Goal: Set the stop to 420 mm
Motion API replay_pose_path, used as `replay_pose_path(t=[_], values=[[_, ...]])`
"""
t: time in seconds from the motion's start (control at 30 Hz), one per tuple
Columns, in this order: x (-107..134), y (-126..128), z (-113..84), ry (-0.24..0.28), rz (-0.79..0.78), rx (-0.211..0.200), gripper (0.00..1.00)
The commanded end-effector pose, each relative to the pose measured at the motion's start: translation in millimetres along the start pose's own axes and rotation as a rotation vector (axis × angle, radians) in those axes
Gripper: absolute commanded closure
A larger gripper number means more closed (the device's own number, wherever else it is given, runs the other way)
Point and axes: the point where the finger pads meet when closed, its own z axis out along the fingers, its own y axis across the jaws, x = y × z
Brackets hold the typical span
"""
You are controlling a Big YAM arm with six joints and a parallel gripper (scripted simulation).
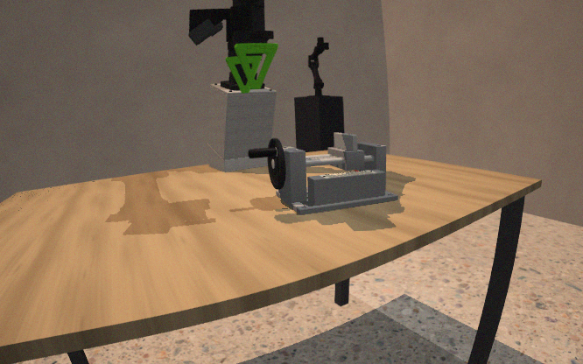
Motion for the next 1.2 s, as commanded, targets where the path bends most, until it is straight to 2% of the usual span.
replay_pose_path(t=[0.0, 0.1, 0.13, 0.2, 0.27, 0.33, 0.47, 0.53, 0.6, 0.63, 0.67, 0.7, 0.77, 0.83, 0.87, 0.93, 1.0, 1.03, 1.1, 1.17], values=[[5, 22, -21.6, -0.012, -0.005, -0.075, 0.00], [5, 22, -21.6, -0.012, -0.005, -0.075, 0.00], [5, 23, -22.3, -0.012, -0.006, -0.077, 0.47], [11, 38, -30.4, -0.014, -0.008, -0.103, 0.47], [11, 38, -30.4, -0.014, -0.008, -0.103, 0.47], [29, 35, -12.9, -0.005, -0.001, -0.041, 0.47], [79, 57, -13.7, -0.001, 0.000, -0.042, 0.47], [93, 63, -14.0, 0.000, 0.000, -0.043, 0.47], [96, 64, -14.0, 0.000, 0.000, -0.043, 0.47], [88, 65, -13.7, -0.004, 0.015, -0.044, 0.47], [82, 43, 4.4, -0.008, 0.026, -0.003, 0.47], [83, 47, 12.5, -0.008, 0.025, -0.020, 0.47], [83, 47, 35.5, -0.006, 0.025, -0.019, 0.47], [83, 47, 35.5, -0.006, 0.025, -0.019, 0.47], [83, 52, 43.2, -0.005, 0.024, -0.029, 0.47], [93, 49, 55.9, 0.000, 0.006, -0.023, 0.47], [93, 49, 56.7, 0.000, 0.007, -0.023, 0.47], [94, 61, 35.3, 0.003, 0.004, -0.072, 0.47], [95, 77, 26.9, 0.004, 0.002, -0.101, 0.47], [95, 73, 29.0, 0.004, 0.003, -0.094, 0.47]])
